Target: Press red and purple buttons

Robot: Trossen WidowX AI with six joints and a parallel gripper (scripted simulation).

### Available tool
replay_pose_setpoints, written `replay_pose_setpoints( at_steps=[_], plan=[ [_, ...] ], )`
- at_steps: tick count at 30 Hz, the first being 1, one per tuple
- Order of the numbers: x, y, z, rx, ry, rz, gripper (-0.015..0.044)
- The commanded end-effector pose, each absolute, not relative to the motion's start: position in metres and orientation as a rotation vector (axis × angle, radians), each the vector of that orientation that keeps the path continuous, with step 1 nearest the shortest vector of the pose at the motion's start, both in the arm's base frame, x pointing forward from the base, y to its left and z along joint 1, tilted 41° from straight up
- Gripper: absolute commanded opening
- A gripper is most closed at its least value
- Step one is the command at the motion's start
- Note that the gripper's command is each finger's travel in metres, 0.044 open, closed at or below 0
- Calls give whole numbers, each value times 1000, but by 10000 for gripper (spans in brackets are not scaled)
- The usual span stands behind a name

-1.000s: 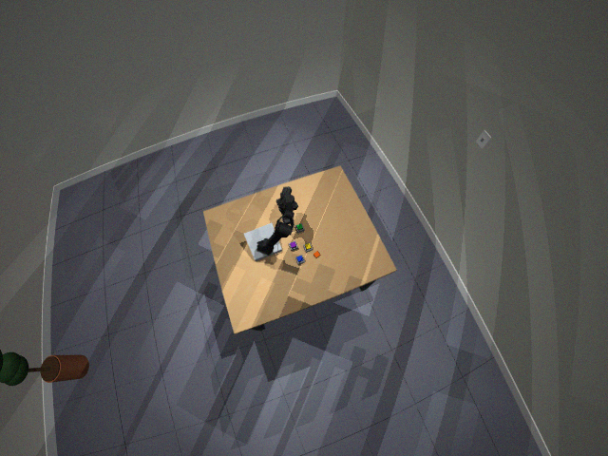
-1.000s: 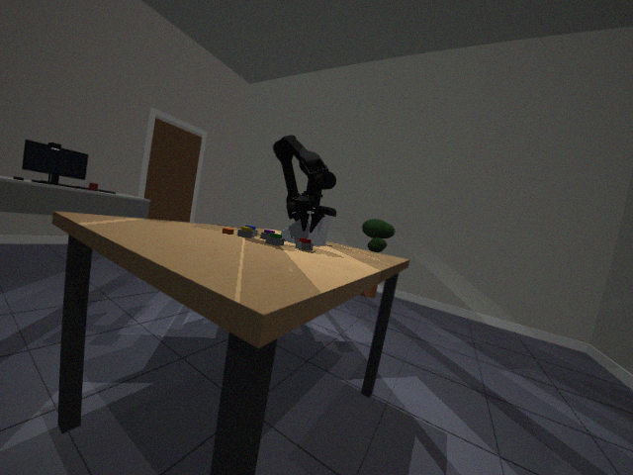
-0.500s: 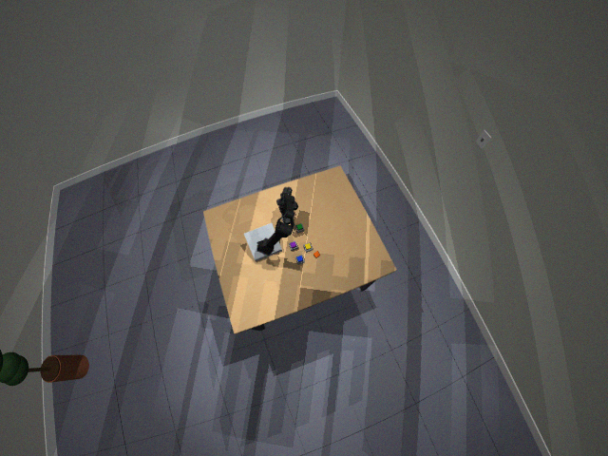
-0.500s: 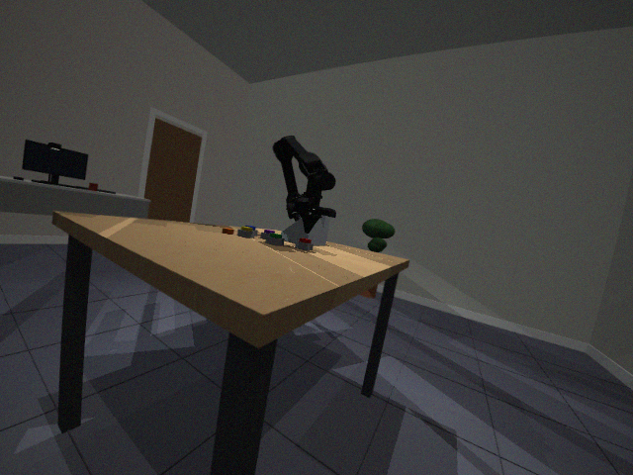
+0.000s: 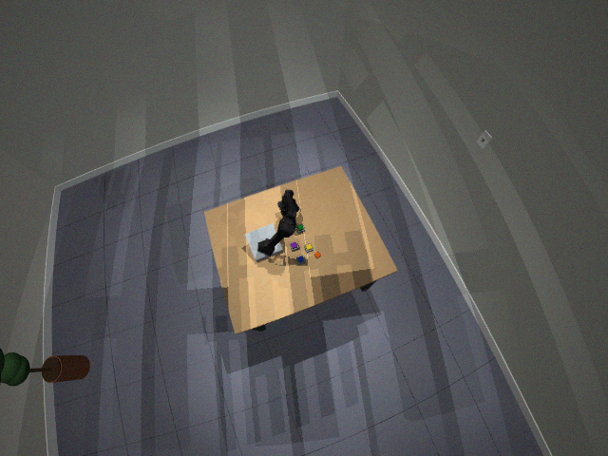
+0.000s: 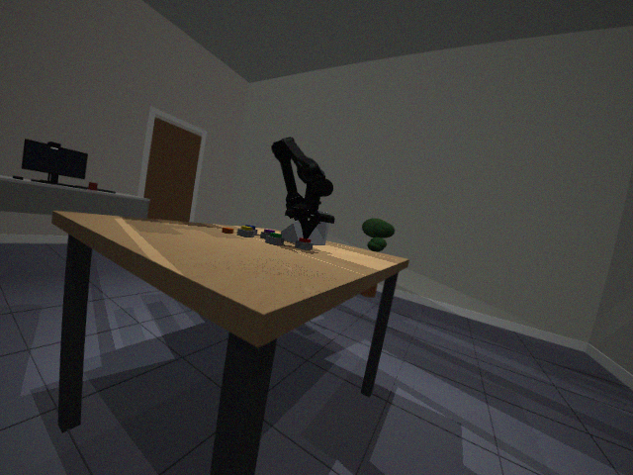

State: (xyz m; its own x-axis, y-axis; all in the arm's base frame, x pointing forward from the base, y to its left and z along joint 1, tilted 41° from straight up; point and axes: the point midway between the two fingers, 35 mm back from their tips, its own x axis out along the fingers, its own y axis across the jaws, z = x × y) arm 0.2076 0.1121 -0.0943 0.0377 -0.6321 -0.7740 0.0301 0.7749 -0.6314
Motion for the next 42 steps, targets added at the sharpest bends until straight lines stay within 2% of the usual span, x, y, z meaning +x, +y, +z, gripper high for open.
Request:
replay_pose_setpoints(
  at_steps=[1, 22, 32, 37, 42],
  plan=[
    [205, 107, -98, -536, 1460, -545, 20],
    [205, 107, -98, -536, 1460, -545, 20],
    [204, 130, -71, -535, 1461, -544, 20],
    [202, 166, -28, -534, 1463, -542, 20],
    [202, 167, -25, -534, 1463, -542, 20]
  ],
)
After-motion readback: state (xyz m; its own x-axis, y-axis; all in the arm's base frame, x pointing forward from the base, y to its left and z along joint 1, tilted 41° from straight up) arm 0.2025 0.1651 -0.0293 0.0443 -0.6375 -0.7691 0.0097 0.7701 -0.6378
